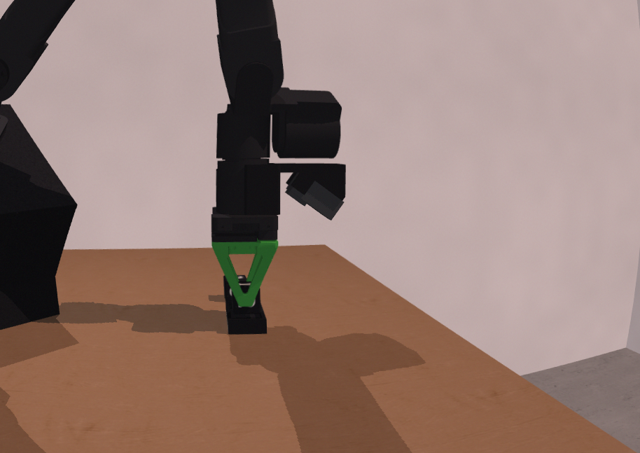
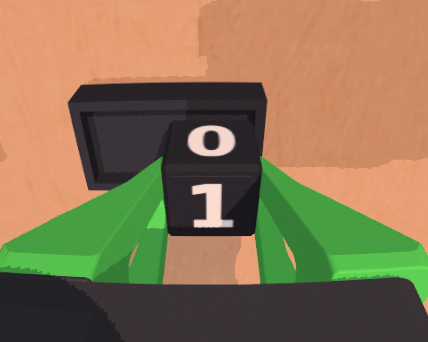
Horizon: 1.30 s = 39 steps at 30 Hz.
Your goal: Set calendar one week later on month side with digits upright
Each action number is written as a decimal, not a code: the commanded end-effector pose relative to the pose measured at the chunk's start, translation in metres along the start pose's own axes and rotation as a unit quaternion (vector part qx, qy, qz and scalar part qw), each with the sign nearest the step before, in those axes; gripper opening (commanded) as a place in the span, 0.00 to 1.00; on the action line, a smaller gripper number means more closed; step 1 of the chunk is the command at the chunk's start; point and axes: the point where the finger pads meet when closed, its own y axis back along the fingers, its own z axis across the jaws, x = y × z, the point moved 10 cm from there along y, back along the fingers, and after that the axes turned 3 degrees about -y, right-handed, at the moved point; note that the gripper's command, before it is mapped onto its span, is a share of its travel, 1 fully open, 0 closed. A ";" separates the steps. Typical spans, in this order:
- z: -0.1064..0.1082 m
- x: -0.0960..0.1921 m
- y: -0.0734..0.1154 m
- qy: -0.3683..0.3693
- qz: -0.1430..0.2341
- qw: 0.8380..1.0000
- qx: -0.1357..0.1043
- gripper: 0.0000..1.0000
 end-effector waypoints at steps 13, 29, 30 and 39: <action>0.001 -0.003 0.005 0.001 -0.015 1.000 -0.006 0.26; 0.001 -0.003 0.005 0.001 -0.015 1.000 -0.006 0.26; 0.001 -0.003 0.005 0.001 -0.015 1.000 -0.006 0.26; 0.001 -0.002 0.004 0.001 -0.014 1.000 -0.005 0.26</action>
